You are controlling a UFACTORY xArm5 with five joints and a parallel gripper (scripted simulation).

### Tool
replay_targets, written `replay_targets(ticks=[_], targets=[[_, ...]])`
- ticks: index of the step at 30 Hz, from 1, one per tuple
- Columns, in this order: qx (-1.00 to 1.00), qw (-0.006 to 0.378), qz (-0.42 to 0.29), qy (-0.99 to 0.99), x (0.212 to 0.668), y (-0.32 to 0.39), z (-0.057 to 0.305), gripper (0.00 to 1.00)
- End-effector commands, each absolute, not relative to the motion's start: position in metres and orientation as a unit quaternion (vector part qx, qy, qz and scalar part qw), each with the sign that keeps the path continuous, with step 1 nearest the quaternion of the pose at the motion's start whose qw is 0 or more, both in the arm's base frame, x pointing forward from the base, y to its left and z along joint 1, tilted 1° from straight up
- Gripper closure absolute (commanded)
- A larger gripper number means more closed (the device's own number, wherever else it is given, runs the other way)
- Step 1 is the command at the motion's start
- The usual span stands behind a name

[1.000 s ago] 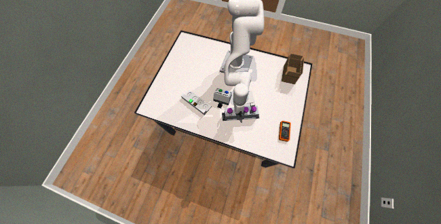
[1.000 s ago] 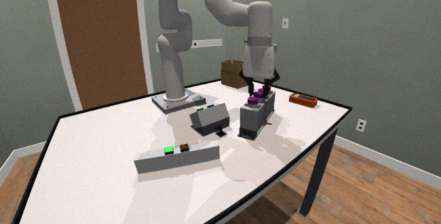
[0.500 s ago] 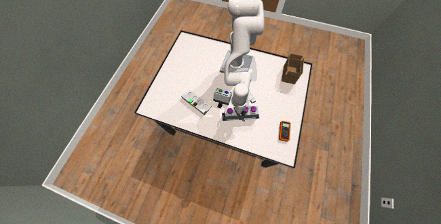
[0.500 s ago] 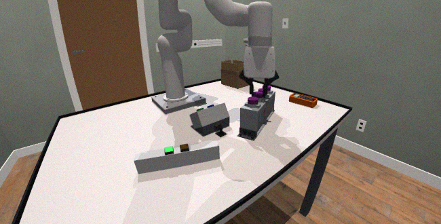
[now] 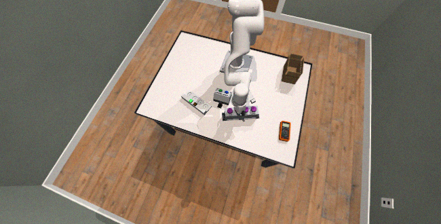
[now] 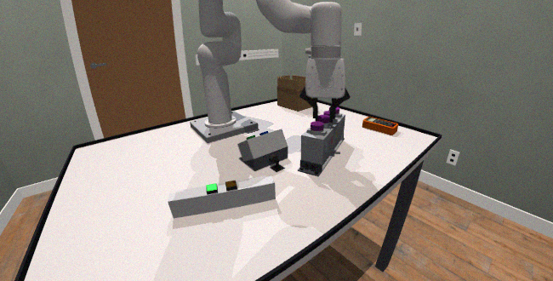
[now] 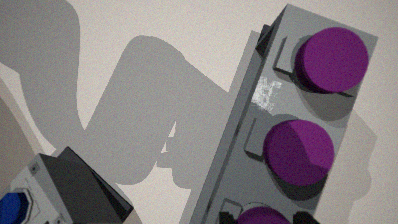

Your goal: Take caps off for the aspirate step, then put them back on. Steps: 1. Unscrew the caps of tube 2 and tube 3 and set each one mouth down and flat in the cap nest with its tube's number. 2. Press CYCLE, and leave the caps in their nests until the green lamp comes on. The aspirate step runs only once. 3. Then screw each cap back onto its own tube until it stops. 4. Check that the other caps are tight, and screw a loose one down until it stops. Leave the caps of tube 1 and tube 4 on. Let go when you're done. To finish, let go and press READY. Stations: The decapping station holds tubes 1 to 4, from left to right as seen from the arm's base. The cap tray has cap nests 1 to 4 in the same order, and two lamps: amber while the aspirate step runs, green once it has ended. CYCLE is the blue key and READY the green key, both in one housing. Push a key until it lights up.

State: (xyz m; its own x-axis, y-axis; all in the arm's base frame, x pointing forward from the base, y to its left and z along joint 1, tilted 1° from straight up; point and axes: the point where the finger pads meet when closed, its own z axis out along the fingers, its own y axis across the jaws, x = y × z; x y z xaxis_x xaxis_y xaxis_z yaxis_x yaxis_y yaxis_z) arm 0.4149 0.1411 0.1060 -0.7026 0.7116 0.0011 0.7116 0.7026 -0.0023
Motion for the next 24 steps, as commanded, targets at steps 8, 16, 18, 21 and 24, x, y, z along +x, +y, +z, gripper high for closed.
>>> replay_targets(ticks=[8,16,18,21,24], targets=[[-0.523,-0.004,0.002,-0.852,0.4163,0.1416,0.107,1.0],[-0.632,-0.004,0.001,-0.775,0.4163,0.1416,0.1066,1.0],[-0.657,-0.004,0.001,-0.754,0.4163,0.1416,0.1065,1.0],[-0.67,-0.004,0.001,-0.743,0.4163,0.1416,0.1065,1.0],[-0.701,-0.004,0.001,-0.713,0.4163,0.1416,0.1064,1.0]])
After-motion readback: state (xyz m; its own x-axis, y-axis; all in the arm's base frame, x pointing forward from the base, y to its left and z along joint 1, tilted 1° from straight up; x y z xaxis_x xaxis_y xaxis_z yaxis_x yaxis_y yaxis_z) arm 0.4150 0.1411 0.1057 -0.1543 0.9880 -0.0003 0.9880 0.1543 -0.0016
